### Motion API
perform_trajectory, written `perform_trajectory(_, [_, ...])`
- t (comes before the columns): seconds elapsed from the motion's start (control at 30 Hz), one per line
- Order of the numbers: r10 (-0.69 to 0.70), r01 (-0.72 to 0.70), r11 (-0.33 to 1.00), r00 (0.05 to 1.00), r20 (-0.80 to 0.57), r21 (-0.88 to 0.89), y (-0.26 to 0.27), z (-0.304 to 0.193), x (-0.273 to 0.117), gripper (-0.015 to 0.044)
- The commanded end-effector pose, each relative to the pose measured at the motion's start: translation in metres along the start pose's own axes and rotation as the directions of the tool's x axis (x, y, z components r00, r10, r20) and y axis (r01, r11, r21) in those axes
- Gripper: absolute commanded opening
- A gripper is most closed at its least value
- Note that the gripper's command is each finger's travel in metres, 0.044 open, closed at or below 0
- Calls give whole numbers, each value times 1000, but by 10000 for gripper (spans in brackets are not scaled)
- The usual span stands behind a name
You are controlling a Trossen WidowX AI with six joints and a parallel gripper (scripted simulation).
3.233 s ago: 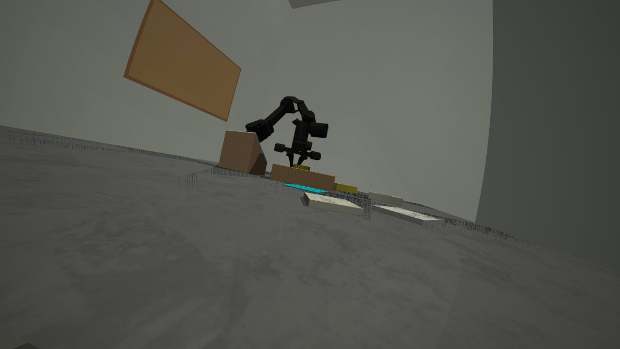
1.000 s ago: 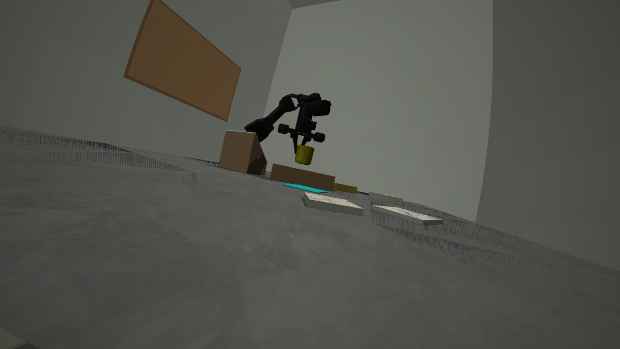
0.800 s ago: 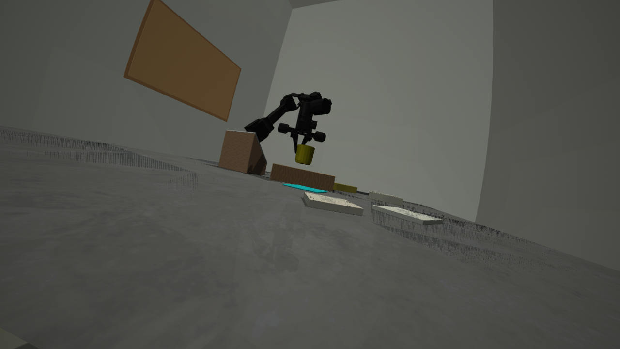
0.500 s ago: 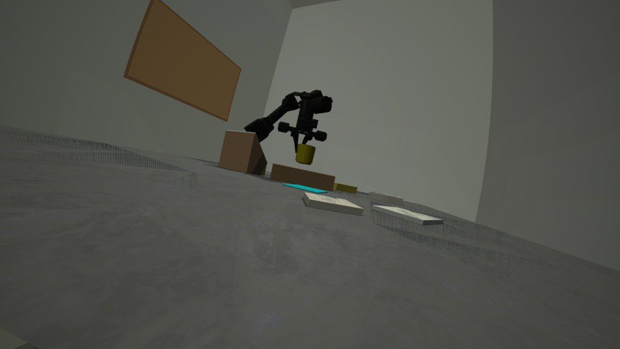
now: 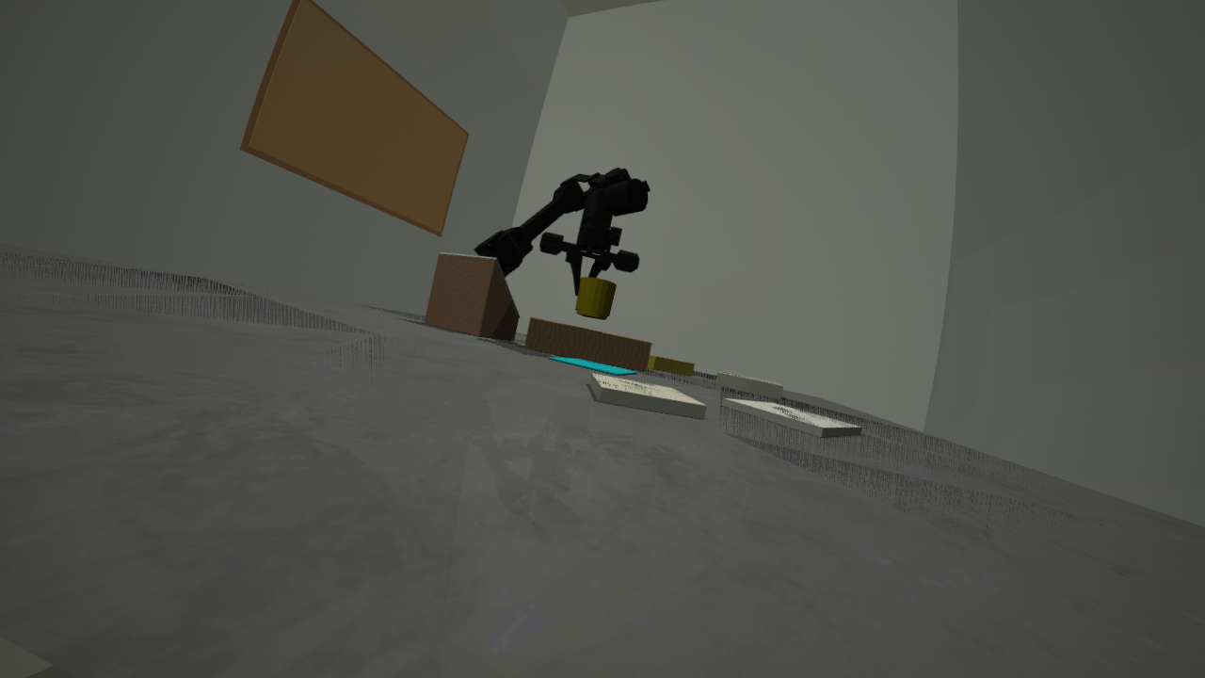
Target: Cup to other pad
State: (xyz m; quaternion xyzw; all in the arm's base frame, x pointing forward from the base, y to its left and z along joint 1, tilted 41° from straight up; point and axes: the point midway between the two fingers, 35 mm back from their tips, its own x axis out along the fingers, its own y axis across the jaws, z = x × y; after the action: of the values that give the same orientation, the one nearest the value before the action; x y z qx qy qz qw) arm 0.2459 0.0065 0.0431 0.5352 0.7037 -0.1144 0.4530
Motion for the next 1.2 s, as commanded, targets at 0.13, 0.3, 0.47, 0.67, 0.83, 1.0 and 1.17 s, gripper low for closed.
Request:
perform_trajectory(0.13, [0,0,1000,1000,6,-6,1,18,-1,0])
perform_trajectory(0.3, [0,0,1000,1000,7,-6,1,27,-2,0])
perform_trajectory(0.47, [0,0,1000,1000,7,-6,2,36,-2,0])
perform_trajectory(0.67, [0,0,1000,1000,8,-7,2,47,-2,0])
perform_trajectory(0.83, [0,0,1000,1000,8,-7,2,56,-3,0])
perform_trajectory(1.0, [0,0,1000,1000,9,-7,2,66,-3,0])
perform_trajectory(1.17, [0,0,1000,1000,9,-7,2,75,-4,0])
